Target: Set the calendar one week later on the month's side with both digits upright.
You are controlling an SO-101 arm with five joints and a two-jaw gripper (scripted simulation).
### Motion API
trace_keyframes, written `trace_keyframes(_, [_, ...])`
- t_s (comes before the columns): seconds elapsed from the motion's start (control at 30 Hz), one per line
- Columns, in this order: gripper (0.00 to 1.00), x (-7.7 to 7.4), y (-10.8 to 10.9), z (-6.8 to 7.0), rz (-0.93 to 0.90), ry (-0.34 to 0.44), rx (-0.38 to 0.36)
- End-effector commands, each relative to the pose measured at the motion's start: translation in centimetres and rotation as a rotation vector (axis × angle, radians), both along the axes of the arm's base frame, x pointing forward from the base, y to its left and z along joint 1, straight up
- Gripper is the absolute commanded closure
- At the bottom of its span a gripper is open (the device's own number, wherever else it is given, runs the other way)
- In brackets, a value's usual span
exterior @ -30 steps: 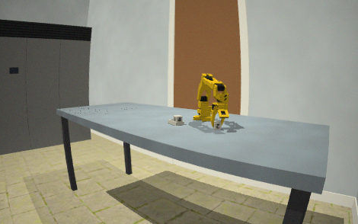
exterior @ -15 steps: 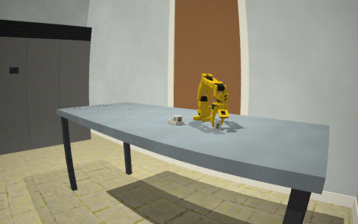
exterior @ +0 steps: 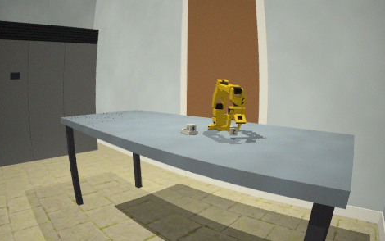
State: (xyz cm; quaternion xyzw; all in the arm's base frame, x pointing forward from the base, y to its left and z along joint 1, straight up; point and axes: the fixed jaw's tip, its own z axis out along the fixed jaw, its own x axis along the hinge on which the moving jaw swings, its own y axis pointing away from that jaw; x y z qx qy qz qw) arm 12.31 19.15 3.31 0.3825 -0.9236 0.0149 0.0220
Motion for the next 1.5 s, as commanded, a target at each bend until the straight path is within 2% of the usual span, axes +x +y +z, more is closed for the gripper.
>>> trace_keyframes(0.0, [1.00,0.5,0.8,2.8,-0.002,-0.048,0.071])
trace_keyframes(0.23, [1.00,0.3,0.7,4.1,-0.002,-0.048,0.072])
trace_keyframes(0.6, [1.00,0.4,0.7,4.2,-0.007,-0.051,0.076])
trace_keyframes(0.77, [1.00,1.0,0.2,4.2,-0.038,-0.050,0.072])
trace_keyframes(0.93, [1.00,2.2,-1.1,4.2,-0.110,-0.052,0.069])
trace_keyframes(1.0, [1.00,2.2,-1.1,4.2,-0.110,-0.052,0.069])
trace_keyframes(1.23, [1.00,4.9,-4.4,4.2,-0.290,-0.058,0.064])
trace_keyframes(1.47, [1.00,7.6,-9.9,4.2,-0.551,-0.067,0.056])
